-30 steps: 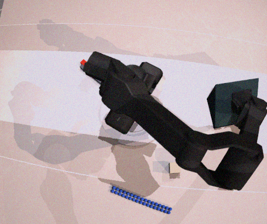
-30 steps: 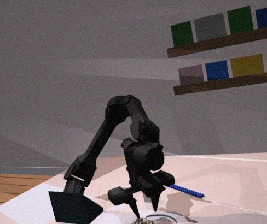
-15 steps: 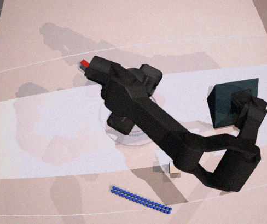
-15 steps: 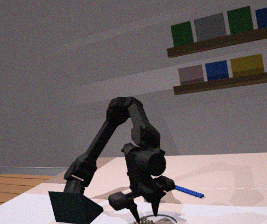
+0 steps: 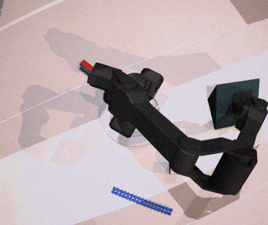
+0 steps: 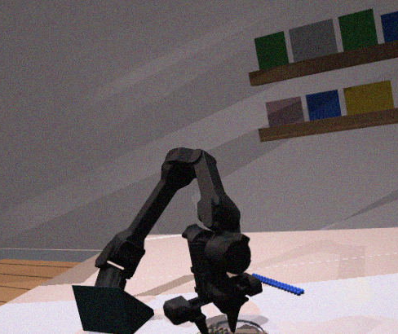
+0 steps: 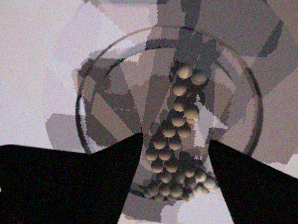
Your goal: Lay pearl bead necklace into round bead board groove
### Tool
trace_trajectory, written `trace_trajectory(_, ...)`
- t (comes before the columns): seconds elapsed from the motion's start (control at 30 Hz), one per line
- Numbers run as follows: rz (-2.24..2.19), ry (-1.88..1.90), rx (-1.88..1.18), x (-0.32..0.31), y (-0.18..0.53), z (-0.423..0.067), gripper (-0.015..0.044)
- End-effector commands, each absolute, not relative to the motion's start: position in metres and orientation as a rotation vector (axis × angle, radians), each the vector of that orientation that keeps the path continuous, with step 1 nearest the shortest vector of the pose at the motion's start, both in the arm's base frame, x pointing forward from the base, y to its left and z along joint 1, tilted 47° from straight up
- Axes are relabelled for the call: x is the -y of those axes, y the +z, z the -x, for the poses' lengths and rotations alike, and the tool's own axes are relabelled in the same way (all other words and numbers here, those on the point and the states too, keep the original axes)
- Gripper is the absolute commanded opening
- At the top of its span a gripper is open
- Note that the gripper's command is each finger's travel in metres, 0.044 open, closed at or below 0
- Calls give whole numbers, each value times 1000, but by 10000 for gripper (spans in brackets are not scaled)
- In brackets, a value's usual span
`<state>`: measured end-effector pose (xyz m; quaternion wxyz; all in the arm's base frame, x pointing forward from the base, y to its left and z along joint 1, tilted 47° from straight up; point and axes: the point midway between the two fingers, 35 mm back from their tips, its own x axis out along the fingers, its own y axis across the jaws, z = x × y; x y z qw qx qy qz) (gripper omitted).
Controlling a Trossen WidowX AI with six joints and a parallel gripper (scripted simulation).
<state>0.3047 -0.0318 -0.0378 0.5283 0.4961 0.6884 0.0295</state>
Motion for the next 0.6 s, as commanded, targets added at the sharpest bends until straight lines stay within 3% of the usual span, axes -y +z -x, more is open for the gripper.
trace_trajectory(0.0,-1186,70,-1644,32,-38,-305,198)
trace_trajectory(0.27,-1186,70,-1644,32,-38,-305,0)
trace_trajectory(0.57,-1186,70,-1644,32,-38,-305,0)
